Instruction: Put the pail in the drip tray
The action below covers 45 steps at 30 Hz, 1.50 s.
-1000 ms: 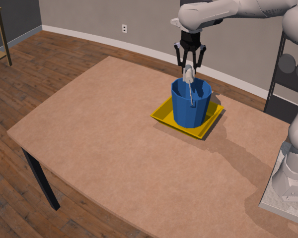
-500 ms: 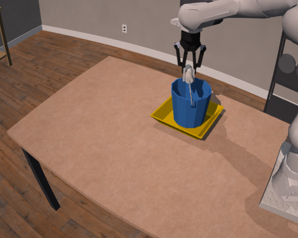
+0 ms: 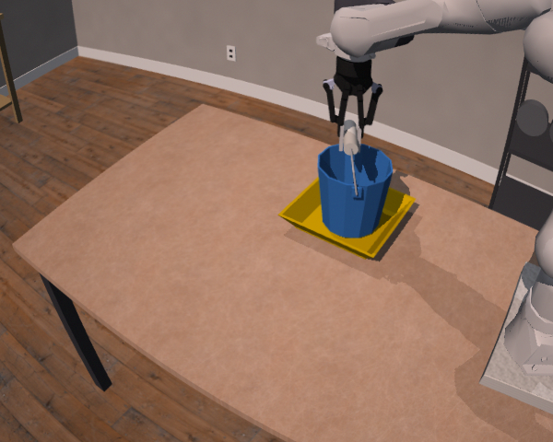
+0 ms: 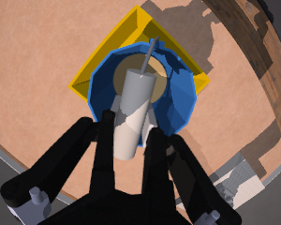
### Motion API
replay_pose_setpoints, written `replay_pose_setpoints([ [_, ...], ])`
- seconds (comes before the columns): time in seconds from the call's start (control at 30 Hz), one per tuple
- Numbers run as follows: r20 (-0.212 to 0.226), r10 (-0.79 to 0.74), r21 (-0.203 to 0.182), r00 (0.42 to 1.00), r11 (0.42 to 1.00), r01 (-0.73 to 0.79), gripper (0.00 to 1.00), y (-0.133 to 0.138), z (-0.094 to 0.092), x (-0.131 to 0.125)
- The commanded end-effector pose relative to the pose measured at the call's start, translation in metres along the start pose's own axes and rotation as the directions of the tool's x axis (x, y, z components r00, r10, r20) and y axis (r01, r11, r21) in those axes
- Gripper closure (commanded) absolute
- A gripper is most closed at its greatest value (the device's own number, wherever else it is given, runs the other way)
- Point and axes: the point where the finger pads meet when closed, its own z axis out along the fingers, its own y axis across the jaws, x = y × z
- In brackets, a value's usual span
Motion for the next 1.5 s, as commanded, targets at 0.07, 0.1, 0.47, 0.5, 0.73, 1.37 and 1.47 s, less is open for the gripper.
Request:
replay_pose_setpoints([
  [0.07, -0.015, -0.007, 0.007, 1.0, 1.0, 0.007, 1.0, -0.0011, -0.0054, 0.0048],
  [0.1, -0.015, -0.007, 0.007, 1.0, 1.0, 0.007, 1.0, -0.0011, -0.0054, 0.0048],
  [0.47, -0.015, -0.007, 0.007, 1.0, 1.0, 0.007, 0.0, -0.0011, -0.0054, 0.0048],
  [0.5, -0.015, -0.007, 0.007, 1.0, 1.0, 0.007, 0.0, -0.0011, -0.0054, 0.0048],
  [0.73, -0.015, -0.007, 0.007, 1.0, 1.0, 0.007, 0.0, -0.0011, -0.0054, 0.0048],
  [1.37, -0.015, -0.007, 0.007, 1.0, 1.0, 0.007, 0.0, -0.0011, -0.0055, 0.0048],
  [1.47, -0.015, -0.007, 0.007, 1.0, 1.0, 0.007, 0.0, -0.0011, -0.0062, 0.0047],
])
